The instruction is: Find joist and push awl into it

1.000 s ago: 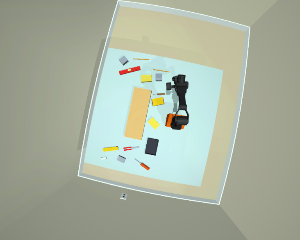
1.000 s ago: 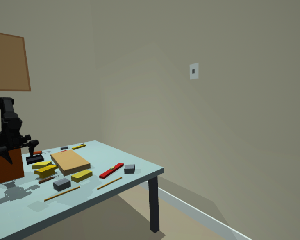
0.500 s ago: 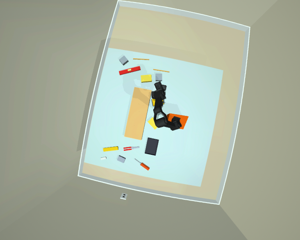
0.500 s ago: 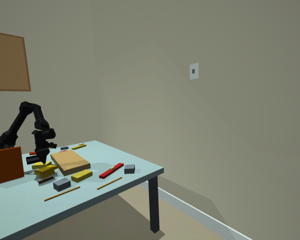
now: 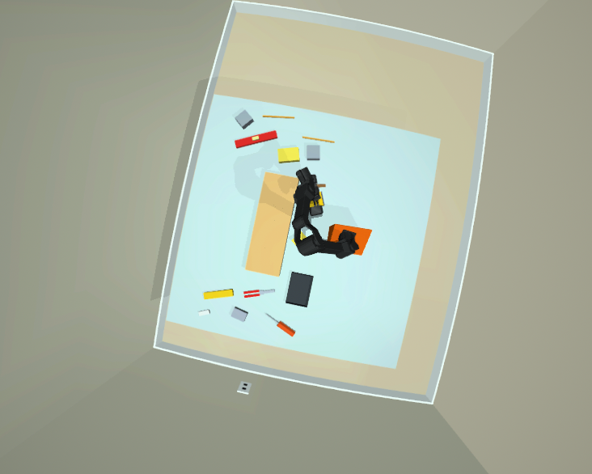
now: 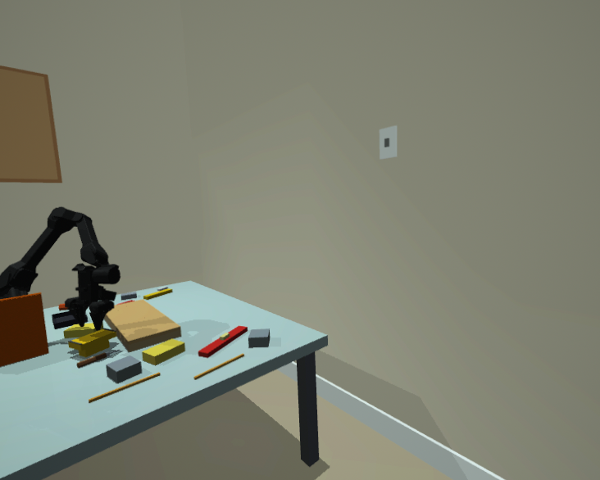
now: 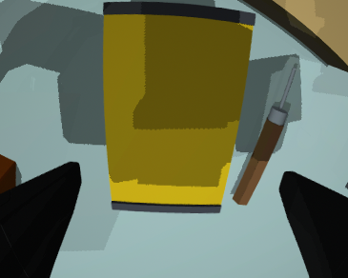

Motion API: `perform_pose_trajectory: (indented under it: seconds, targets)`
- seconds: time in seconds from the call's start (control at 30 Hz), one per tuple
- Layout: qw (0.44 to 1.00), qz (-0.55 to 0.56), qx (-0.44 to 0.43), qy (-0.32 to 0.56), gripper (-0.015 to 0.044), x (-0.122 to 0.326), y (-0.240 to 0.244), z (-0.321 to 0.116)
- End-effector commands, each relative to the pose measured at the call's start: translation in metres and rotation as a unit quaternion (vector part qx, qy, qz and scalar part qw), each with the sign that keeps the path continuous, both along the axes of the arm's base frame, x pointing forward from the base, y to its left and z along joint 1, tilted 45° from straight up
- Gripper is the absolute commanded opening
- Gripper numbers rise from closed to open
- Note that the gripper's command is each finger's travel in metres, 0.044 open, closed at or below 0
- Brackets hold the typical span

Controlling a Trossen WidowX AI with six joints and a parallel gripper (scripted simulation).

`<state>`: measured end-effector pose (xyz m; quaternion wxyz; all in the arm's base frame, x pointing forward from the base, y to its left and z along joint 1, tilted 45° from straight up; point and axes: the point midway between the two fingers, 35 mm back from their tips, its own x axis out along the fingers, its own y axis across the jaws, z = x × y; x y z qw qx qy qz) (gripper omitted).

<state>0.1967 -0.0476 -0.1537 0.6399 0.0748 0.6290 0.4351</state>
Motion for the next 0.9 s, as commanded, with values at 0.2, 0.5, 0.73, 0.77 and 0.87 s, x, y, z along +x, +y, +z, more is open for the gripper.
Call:
perform_pose_trajectory:
  seconds: [0.2,0.5,0.73,0.77,0.87]
  targets:
    - [1.000,0.002,0.003,-0.002,0.0440,0.002,0.008,0.003]
    - [1.000,0.002,0.003,-0.002,0.0440,0.002,0.018,-0.008]
    - [1.000,0.002,0.004,-0.002,0.0440,0.000,0.026,-0.016]
    - [1.000,0.002,0.004,-0.002,0.0440,0.000,0.027,-0.017]
    - [1.000,0.002,0.004,-0.002,0.0440,0.000,0.031,-0.021]
